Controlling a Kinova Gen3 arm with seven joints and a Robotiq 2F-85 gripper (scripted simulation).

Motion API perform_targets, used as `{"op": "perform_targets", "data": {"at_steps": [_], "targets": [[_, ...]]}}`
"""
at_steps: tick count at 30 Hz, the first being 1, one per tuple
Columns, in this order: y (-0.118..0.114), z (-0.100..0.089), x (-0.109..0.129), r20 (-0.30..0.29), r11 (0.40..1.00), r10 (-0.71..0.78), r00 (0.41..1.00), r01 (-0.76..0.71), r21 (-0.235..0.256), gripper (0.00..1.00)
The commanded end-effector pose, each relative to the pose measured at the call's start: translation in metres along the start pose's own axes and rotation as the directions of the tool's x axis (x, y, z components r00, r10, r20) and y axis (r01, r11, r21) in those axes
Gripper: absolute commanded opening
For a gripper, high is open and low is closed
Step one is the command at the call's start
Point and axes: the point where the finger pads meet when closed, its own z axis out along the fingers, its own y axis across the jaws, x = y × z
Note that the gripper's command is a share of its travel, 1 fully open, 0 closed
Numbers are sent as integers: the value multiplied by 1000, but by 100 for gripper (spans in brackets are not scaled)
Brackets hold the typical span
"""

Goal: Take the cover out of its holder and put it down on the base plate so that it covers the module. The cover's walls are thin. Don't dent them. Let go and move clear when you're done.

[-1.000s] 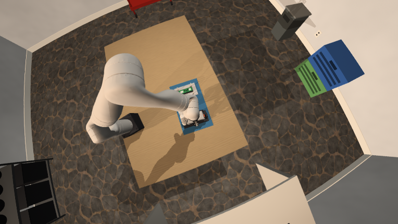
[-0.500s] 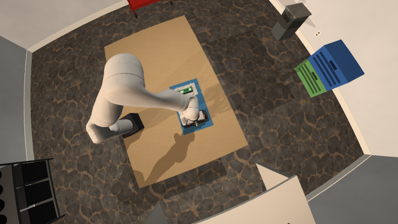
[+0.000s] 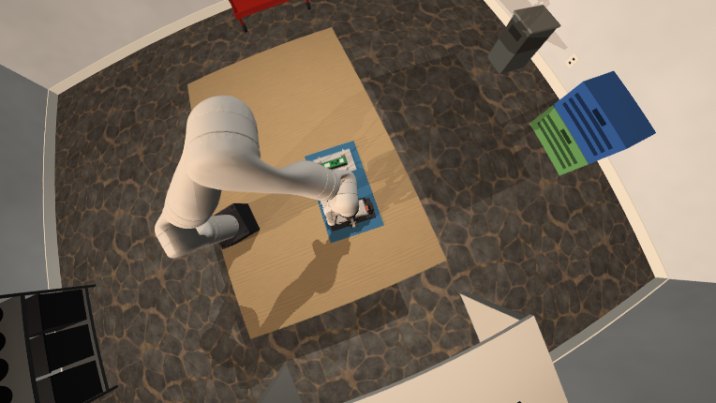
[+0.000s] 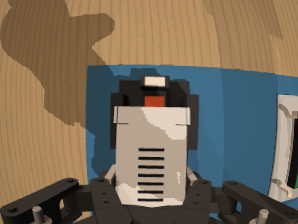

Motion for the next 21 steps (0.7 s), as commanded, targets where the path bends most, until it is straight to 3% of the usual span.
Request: {"op": "perform_targets", "data": {"at_steps": [1, 8, 15, 21], "targets": [[0, -8, -2, 6, 1000, 0, 1000, 0, 0, 0], [0, -29, -2, 6, 1000, 0, 1000, 0, 0, 0], [0, -29, -2, 6, 1000, 0, 1000, 0, 0, 0], [0, -46, -1, 4, 1000, 0, 1000, 0, 0, 0]]}}
